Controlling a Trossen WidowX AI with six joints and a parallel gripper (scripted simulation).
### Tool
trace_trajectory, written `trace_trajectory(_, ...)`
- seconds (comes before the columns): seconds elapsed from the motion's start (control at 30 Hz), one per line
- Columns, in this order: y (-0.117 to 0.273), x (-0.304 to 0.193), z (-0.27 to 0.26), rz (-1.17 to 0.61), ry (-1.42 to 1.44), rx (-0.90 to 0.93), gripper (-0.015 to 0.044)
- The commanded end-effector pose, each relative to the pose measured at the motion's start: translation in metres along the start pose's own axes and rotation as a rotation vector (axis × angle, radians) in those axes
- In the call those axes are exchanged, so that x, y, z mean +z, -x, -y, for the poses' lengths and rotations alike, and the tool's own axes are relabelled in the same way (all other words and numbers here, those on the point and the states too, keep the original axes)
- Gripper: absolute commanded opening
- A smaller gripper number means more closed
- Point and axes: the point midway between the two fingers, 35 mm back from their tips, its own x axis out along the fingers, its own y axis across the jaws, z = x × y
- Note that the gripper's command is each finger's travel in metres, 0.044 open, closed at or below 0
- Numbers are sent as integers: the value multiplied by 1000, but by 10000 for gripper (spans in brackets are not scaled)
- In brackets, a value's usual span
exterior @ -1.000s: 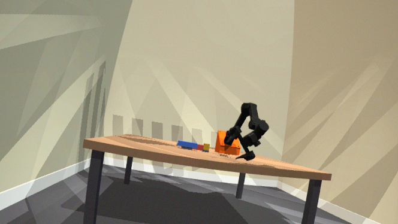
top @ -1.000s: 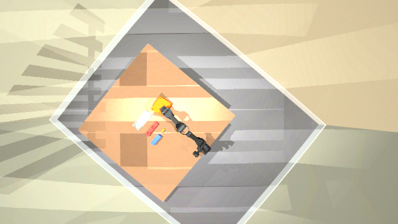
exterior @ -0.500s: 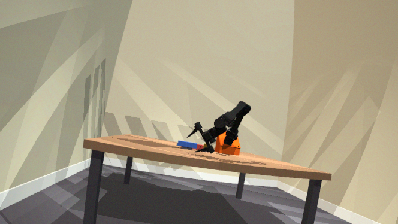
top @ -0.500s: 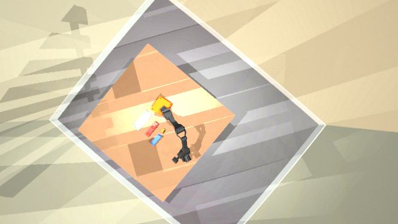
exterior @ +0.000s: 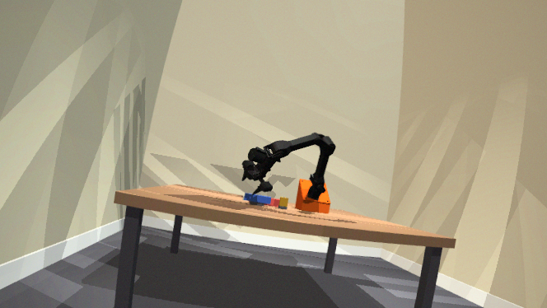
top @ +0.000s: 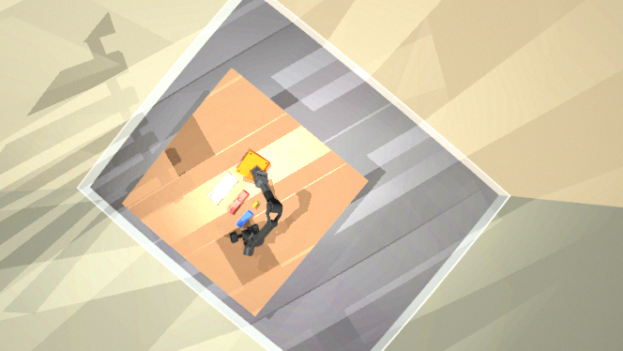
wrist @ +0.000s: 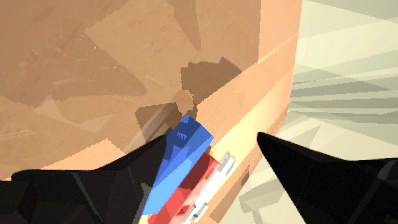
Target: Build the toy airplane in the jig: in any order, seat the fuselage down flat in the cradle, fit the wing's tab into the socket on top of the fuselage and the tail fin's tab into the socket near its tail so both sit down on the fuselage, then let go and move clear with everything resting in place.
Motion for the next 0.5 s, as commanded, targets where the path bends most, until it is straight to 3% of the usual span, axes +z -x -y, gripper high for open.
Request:
trace_trajectory(0.0,-17,-46,16,-104,-104,121,440)
trace_trajectory(0.23,-23,-143,39,-210,-470,424,440)
trace_trajectory(0.47,-6,-199,42,-160,-833,687,440)
